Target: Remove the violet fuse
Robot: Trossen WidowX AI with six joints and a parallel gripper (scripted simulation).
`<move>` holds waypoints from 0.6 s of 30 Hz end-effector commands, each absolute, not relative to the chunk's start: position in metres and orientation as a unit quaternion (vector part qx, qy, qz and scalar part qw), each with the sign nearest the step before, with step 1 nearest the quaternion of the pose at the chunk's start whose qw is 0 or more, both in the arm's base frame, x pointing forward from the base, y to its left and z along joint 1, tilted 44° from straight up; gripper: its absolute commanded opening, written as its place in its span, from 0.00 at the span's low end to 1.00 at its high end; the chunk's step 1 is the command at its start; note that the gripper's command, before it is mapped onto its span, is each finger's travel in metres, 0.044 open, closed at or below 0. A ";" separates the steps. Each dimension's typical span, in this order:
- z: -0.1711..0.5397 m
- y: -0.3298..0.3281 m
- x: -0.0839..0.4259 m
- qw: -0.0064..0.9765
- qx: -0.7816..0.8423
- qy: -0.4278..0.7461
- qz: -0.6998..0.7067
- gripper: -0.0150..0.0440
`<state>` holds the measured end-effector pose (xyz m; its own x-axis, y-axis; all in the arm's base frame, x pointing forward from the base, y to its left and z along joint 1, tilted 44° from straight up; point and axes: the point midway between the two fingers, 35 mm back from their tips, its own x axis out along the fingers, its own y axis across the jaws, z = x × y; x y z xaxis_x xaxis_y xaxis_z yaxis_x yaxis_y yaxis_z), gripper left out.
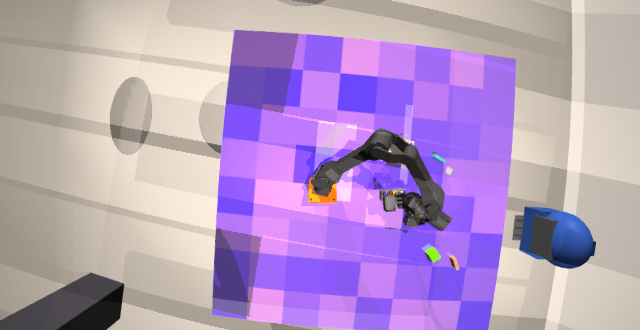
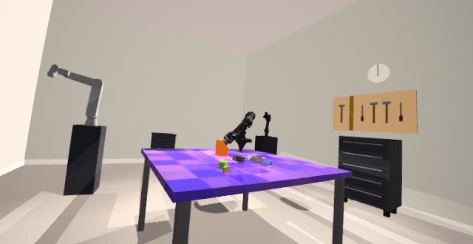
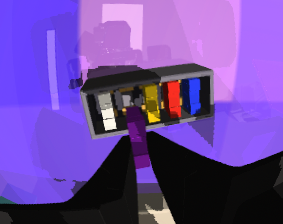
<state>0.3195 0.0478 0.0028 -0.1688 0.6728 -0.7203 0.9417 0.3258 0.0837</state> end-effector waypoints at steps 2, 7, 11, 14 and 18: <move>0.008 0.042 0.321 0.346 0.545 0.738 -0.196 0.25; 0.017 0.049 0.322 0.347 0.544 0.738 -0.198 0.25; 0.038 0.071 0.321 0.349 0.544 0.736 -0.200 0.25; 0.054 0.088 0.318 0.350 0.544 0.736 -0.201 0.25; 0.076 0.109 0.312 0.350 0.544 0.735 -0.201 0.25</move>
